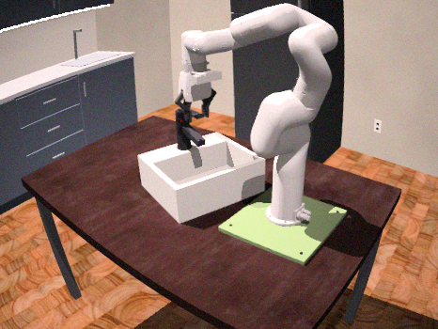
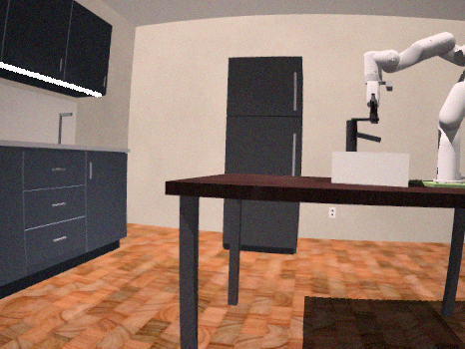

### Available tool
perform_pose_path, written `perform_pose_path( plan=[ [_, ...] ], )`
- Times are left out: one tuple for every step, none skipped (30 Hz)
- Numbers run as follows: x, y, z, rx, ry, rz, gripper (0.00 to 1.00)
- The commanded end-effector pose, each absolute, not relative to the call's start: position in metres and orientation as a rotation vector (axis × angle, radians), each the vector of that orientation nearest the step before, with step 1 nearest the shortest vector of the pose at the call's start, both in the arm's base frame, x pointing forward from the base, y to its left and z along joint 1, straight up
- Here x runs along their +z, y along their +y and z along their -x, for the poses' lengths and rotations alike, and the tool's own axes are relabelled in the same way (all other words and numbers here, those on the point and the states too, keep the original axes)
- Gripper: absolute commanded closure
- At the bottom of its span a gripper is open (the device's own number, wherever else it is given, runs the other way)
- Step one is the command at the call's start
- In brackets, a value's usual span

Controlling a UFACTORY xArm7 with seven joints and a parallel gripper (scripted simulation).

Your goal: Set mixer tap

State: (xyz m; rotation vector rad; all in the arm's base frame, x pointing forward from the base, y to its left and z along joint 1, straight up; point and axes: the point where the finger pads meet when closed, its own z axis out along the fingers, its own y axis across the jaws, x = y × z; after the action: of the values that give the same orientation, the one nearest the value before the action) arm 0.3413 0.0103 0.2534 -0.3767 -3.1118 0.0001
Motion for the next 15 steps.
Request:
perform_pose_path(
  plan=[
    [0.2522,0.0103,-0.3423,0.000,-3.116,0.377,0.34],
    [0.2516,0.0103,-0.3423,0.000,-3.116,0.377,0.34],
    [0.2510,0.0103,-0.3423,0.000,-3.116,0.377,0.34],
    [0.2505,0.0103,-0.3423,0.000,-3.116,0.377,0.34],
    [0.2500,0.0103,-0.3423,0.000,-3.116,0.377,0.34],
    [0.2496,0.0103,-0.3423,0.000,-3.116,0.377,0.34],
    [0.2493,0.0103,-0.3423,0.000,-3.116,0.377,0.34],
    [0.2490,0.0103,-0.3423,0.000,-3.116,0.377,0.34],
    [0.2487,0.0103,-0.3423,0.000,-3.116,0.377,0.34],
    [0.2487,0.0103,-0.3423,0.000,-3.116,0.377,0.34],
    [0.2487,0.0103,-0.3423,0.000,-3.116,0.377,0.34],
    [0.2485,0.0103,-0.3423,0.000,-3.116,0.377,0.34],
    [0.2483,0.0103,-0.3423,0.000,-3.116,0.377,0.34],
    [0.2482,0.0103,-0.3423,0.000,-3.116,0.377,0.34],
    [0.2481,0.0103,-0.3423,0.000,-3.116,0.377,0.34]
  ],
)
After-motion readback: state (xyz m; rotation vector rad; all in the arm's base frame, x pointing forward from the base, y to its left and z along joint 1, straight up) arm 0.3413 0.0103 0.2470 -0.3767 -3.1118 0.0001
